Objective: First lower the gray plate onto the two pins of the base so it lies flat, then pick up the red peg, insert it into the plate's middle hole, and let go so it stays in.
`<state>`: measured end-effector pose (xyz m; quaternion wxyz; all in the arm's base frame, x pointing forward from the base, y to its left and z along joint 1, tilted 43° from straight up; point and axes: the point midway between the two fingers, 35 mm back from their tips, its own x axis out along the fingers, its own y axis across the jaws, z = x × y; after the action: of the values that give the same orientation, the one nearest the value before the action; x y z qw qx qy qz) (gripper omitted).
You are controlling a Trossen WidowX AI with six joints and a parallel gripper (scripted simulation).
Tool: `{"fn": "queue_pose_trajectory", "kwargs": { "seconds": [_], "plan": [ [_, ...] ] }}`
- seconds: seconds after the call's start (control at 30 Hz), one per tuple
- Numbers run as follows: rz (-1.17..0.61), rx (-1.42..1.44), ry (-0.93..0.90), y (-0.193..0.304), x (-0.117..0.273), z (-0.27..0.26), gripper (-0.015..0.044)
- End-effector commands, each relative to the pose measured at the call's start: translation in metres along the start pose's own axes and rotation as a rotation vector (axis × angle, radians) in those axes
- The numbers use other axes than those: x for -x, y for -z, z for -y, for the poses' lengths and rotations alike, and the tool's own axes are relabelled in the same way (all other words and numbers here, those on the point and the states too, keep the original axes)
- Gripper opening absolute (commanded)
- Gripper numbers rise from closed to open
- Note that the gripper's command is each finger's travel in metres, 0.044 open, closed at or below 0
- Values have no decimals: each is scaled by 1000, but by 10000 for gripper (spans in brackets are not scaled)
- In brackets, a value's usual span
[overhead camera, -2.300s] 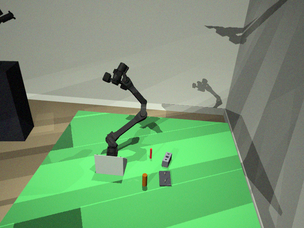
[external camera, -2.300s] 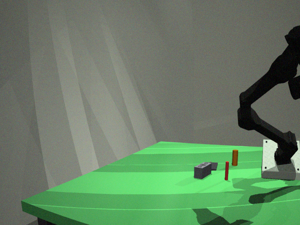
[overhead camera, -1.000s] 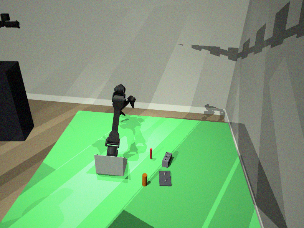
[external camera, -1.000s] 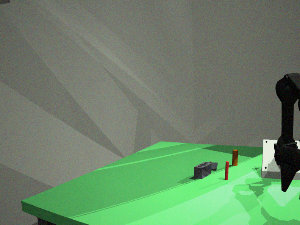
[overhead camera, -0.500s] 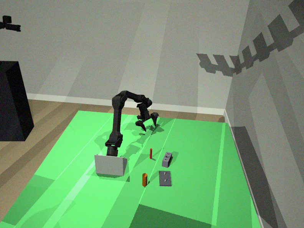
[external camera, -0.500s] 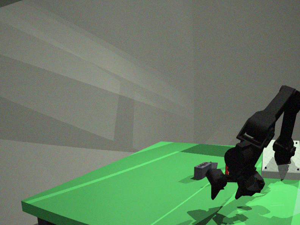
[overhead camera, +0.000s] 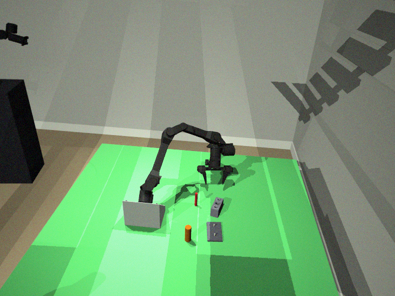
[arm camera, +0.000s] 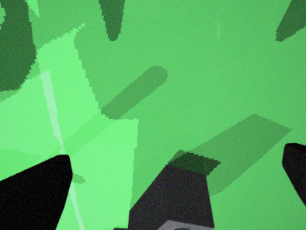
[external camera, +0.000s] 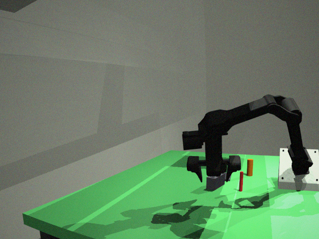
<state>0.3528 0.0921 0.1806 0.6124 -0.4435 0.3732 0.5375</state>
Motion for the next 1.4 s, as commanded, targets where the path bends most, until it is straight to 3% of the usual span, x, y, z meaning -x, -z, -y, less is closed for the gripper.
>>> {"fn": "queue_pose_trajectory", "kwargs": {
  "seconds": [0.0,0.33,0.57,0.77,1.37],
  "plan": [
    [88,-137,-59,58,1,6,440],
    [378,-447,-59,174,16,-8,440],
    [384,-452,-57,174,14,-9,440],
    [386,-452,-56,151,-42,-7,440],
    [387,-451,-56,141,-65,-6,440]
  ]
}}
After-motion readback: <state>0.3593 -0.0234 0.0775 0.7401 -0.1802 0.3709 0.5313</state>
